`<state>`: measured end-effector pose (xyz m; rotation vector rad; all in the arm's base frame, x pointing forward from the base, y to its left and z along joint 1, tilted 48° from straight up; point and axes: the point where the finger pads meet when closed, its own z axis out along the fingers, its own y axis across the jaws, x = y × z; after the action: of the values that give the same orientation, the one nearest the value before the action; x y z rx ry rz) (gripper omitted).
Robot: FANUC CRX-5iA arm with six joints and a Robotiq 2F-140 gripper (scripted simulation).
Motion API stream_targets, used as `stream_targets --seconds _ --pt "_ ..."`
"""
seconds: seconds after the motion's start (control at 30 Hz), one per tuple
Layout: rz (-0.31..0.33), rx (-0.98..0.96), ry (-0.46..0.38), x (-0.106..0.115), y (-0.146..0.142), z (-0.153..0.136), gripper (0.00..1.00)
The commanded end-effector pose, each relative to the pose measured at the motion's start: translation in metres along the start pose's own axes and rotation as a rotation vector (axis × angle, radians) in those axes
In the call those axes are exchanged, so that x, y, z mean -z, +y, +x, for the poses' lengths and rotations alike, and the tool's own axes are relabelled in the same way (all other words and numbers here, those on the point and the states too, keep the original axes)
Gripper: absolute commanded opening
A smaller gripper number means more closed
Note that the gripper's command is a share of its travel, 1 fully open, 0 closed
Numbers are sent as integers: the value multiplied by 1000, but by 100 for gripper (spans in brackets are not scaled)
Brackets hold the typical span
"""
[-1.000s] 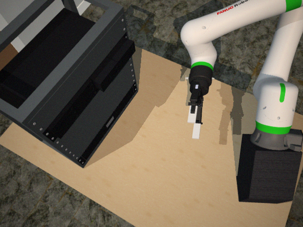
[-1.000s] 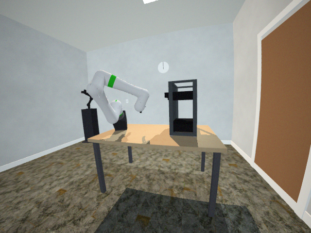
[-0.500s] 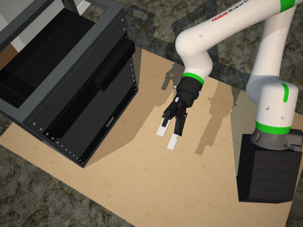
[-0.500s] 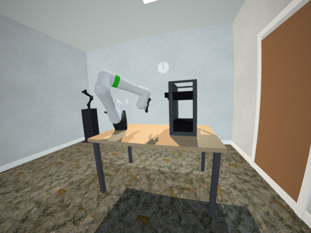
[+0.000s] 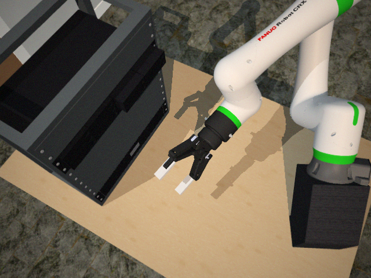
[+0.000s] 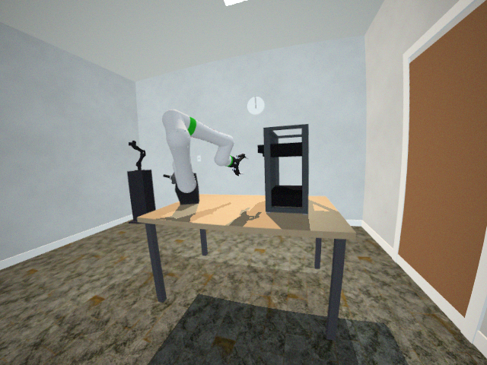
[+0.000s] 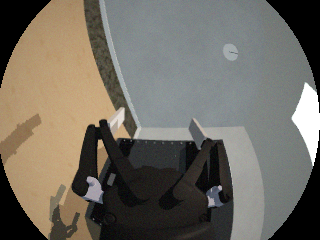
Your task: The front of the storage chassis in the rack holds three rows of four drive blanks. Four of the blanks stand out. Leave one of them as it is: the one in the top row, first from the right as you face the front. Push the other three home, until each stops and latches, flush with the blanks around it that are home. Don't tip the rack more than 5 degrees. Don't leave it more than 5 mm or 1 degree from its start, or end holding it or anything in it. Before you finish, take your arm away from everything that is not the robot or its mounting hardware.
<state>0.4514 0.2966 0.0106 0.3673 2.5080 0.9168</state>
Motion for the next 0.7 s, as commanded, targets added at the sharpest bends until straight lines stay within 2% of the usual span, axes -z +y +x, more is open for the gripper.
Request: stream_targets --seconds 0.0,0.13,0.3,0.5,0.57,0.67 --pt "6 -15 -108 -14 4 -13 100" --pt "9 -29 -250 -22 9 -28 100" --pt "4 -36 -397 -19 14 -41 100" --pt "-16 -33 -571 -1 22 -54 100" --pt "-16 -33 -571 -1 22 -54 100" --pt "-36 -25 -676 16 28 -59 100"
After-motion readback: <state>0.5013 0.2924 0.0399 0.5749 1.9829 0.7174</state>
